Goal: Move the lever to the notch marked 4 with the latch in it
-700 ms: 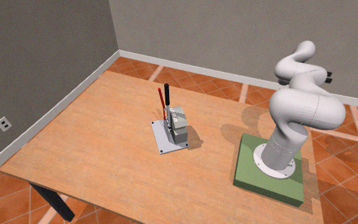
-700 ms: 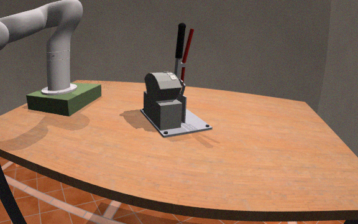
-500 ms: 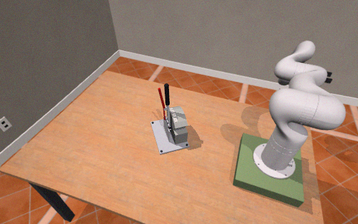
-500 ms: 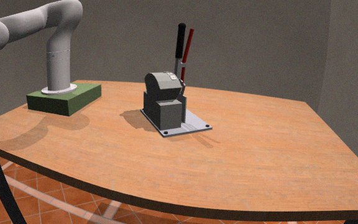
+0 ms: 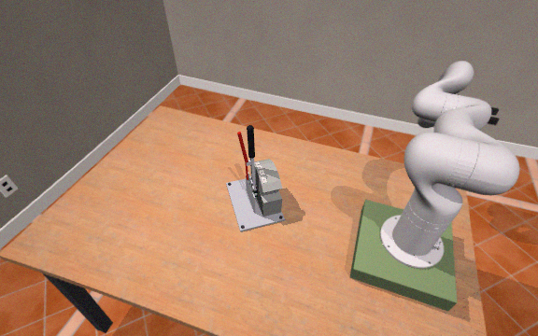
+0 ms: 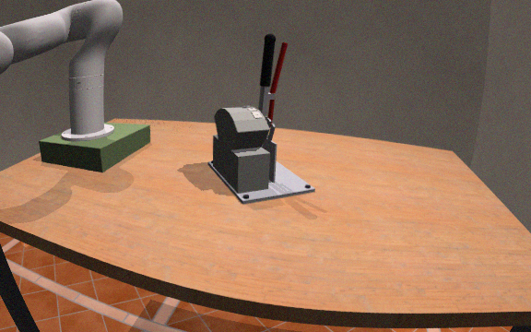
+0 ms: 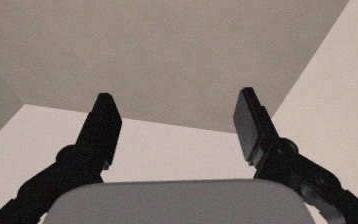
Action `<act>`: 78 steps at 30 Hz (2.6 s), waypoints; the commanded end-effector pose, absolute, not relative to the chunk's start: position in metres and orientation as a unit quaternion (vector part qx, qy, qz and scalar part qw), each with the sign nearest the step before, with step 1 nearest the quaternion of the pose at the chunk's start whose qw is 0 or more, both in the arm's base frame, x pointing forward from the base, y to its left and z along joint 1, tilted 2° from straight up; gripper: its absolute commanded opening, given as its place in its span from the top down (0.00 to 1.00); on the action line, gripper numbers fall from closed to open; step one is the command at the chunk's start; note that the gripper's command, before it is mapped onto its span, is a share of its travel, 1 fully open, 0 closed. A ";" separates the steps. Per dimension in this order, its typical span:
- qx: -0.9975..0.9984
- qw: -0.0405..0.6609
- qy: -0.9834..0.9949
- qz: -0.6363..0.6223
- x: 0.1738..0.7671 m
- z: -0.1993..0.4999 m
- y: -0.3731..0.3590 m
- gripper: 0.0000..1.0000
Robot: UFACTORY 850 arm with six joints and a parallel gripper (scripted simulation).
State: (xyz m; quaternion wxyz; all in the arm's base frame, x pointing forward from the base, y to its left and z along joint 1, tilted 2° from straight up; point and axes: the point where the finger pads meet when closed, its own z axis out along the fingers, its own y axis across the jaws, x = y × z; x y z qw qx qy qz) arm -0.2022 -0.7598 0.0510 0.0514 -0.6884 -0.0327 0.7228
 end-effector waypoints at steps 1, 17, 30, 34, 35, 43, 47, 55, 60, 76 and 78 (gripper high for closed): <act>-0.700 0.031 -0.026 0.713 -0.178 0.058 -0.766 0.00; -0.821 -0.143 0.054 0.550 0.040 0.093 -0.769 0.00; -0.878 -0.200 0.112 0.420 0.188 0.122 -0.722 0.00; -0.895 -0.210 0.134 0.372 0.251 0.137 -0.690 0.00; -0.895 -0.210 0.134 0.372 0.264 0.141 -0.683 0.00; -0.909 -0.213 0.156 0.323 0.354 0.166 -0.622 0.00; -0.921 -0.210 0.180 0.275 0.376 0.171 -0.600 0.00; -0.937 -0.188 0.227 0.187 0.461 0.200 -0.504 0.00; -0.942 -0.170 0.249 0.149 0.499 0.215 -0.447 0.00; -0.943 -0.103 0.310 0.065 0.578 0.268 -0.254 0.00; -0.940 -0.080 0.328 0.047 0.583 0.274 -0.226 0.00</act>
